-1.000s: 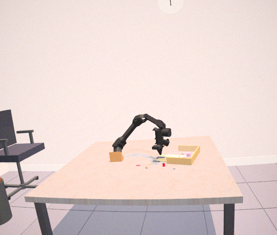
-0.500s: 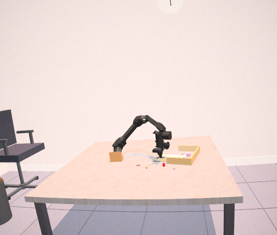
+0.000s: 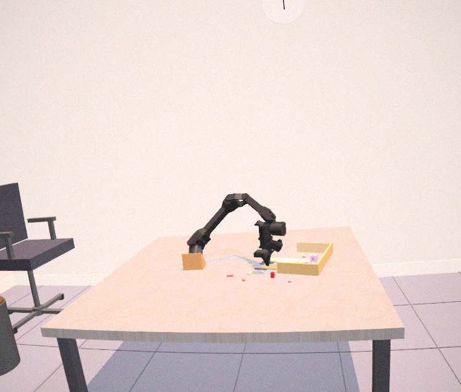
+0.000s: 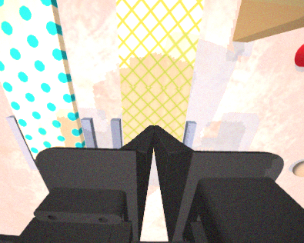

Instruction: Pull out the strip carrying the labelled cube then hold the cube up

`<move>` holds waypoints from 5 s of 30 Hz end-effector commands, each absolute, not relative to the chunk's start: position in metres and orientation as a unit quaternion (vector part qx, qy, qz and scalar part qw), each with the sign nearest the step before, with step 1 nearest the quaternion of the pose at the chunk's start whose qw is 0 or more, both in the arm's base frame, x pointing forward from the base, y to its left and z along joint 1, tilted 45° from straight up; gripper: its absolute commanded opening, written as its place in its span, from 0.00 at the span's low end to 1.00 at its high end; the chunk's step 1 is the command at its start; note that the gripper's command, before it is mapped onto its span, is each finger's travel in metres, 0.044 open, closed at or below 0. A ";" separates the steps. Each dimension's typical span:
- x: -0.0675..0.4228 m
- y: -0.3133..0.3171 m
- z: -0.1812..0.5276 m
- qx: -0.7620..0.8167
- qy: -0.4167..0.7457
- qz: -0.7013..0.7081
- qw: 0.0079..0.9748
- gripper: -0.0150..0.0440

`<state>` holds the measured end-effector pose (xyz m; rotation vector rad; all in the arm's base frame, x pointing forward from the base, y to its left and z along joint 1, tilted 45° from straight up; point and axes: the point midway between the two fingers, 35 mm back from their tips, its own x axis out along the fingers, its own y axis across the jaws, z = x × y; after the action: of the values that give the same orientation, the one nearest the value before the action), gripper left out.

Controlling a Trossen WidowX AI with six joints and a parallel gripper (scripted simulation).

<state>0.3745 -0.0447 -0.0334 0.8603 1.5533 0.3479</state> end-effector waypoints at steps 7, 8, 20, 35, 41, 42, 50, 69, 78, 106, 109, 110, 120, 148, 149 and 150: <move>0.374 -0.043 -0.034 0.377 0.675 0.151 0.616 0.25; 0.374 -0.043 -0.035 0.377 0.675 0.151 0.616 0.25; 0.374 -0.043 -0.035 0.377 0.675 0.151 0.616 0.25; 0.374 -0.042 -0.036 0.377 0.675 0.151 0.616 0.25; 0.374 -0.042 -0.036 0.377 0.675 0.151 0.616 0.25; 0.374 -0.042 -0.036 0.377 0.675 0.151 0.616 0.25; 0.374 -0.041 -0.037 0.377 0.675 0.151 0.616 0.25; 0.347 -0.034 -0.033 0.377 0.675 0.151 0.616 0.25; 0.333 -0.030 -0.031 0.377 0.676 0.151 0.615 0.25; 0.293 -0.018 -0.024 0.378 0.677 0.150 0.614 0.25; 0.288 -0.017 -0.023 0.378 0.677 0.150 0.614 0.25; 0.287 -0.016 -0.022 0.378 0.677 0.150 0.614 0.25; 0.273 -0.013 -0.020 0.378 0.677 0.150 0.613 0.25; 0.234 -0.002 -0.012 0.378 0.678 0.150 0.612 0.25; 0.232 -0.001 -0.011 0.378 0.678 0.150 0.612 0.25; 0.231 -0.001 -0.011 0.378 0.678 0.150 0.612 0.25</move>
<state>0.2430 -0.0063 -0.0082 0.8654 1.5358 0.3438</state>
